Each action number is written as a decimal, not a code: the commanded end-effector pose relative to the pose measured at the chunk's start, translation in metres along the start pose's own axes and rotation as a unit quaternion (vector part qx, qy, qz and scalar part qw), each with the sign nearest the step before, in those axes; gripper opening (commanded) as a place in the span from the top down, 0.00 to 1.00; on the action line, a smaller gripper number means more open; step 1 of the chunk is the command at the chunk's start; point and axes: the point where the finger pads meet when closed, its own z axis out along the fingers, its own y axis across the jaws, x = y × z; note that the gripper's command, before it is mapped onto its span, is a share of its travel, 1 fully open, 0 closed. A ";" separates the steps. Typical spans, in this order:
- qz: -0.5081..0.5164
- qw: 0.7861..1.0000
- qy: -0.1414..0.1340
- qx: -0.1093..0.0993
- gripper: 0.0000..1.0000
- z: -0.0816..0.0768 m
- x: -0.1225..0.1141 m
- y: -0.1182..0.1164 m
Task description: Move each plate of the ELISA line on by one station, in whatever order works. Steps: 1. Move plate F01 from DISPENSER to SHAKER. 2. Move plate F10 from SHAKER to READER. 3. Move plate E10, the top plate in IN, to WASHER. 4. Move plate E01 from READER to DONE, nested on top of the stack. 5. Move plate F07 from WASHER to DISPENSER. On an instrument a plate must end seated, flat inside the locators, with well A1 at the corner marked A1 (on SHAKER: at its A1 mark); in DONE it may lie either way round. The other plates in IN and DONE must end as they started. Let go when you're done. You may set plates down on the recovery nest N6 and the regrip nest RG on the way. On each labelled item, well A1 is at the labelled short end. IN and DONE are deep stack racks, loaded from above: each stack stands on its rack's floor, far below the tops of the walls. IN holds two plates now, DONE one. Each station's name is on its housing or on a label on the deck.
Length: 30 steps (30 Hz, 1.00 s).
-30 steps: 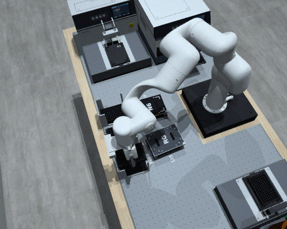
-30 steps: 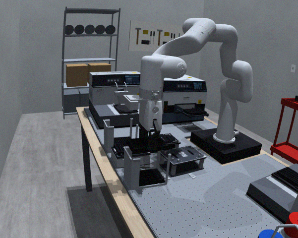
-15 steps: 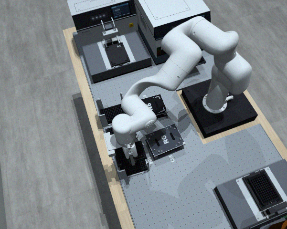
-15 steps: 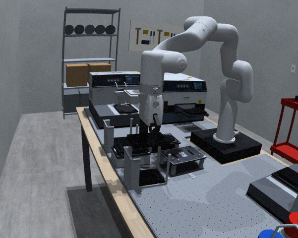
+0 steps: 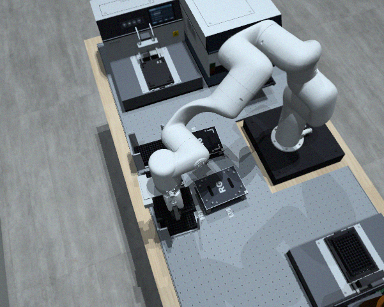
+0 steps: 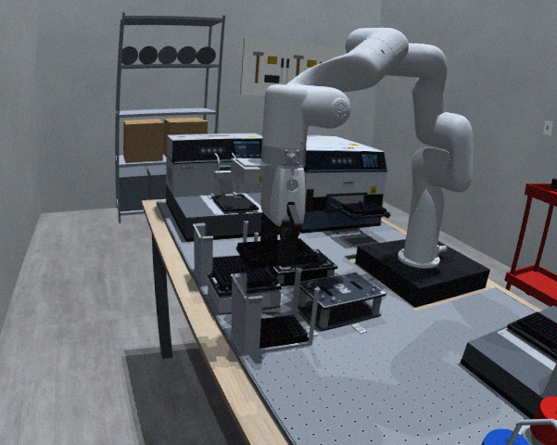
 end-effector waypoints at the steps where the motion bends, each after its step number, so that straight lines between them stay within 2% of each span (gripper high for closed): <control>1: 0.000 1.000 0.003 0.001 1.00 -0.008 0.001 -0.001; 16: 0.000 1.000 0.003 0.001 1.00 -0.025 0.001 0.000; 26: 0.000 1.000 0.003 0.001 1.00 -0.025 0.001 0.000; 30: -0.023 1.000 0.003 0.001 1.00 -0.025 -0.010 0.006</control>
